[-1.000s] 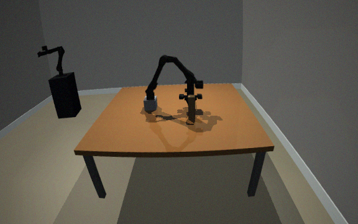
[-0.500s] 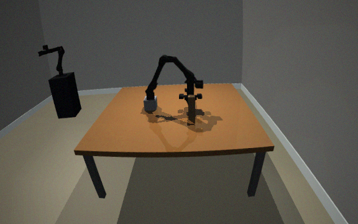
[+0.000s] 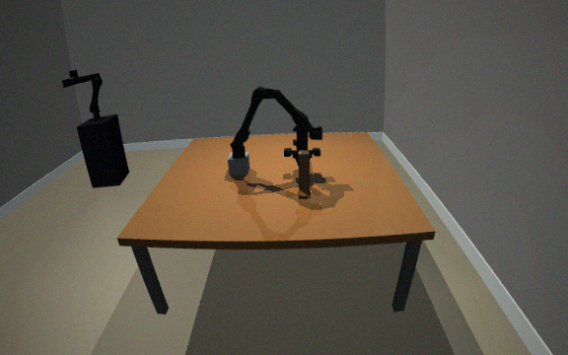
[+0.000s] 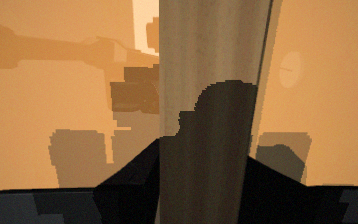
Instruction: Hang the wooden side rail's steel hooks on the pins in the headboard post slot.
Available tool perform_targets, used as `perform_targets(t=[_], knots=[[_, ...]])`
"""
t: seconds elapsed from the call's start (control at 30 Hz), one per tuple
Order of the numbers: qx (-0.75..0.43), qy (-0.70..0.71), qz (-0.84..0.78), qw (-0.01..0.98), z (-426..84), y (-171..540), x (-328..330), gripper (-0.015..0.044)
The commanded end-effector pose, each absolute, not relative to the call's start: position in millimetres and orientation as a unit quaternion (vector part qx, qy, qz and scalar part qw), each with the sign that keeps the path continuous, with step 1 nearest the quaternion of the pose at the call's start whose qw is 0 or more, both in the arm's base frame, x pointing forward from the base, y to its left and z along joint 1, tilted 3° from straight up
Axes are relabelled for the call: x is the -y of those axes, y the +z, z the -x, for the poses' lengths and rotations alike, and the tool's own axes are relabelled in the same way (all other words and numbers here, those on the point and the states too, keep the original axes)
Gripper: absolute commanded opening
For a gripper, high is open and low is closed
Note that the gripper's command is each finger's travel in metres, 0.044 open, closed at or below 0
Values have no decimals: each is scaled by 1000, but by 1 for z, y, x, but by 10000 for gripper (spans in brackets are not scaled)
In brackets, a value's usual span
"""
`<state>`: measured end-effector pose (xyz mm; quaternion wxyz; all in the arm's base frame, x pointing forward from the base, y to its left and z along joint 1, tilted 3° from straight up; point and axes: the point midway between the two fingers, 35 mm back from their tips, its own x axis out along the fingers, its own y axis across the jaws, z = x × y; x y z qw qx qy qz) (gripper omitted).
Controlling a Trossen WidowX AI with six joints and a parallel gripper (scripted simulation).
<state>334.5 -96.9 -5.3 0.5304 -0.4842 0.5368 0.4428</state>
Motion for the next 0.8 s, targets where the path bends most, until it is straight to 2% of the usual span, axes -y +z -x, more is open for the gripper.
perform_targets(t=[0.0, 0.77], knots=[[-532, 440, 490, 533, -338, 1, 97, 0], [-532, 440, 490, 533, -337, 5, 97, 0]])
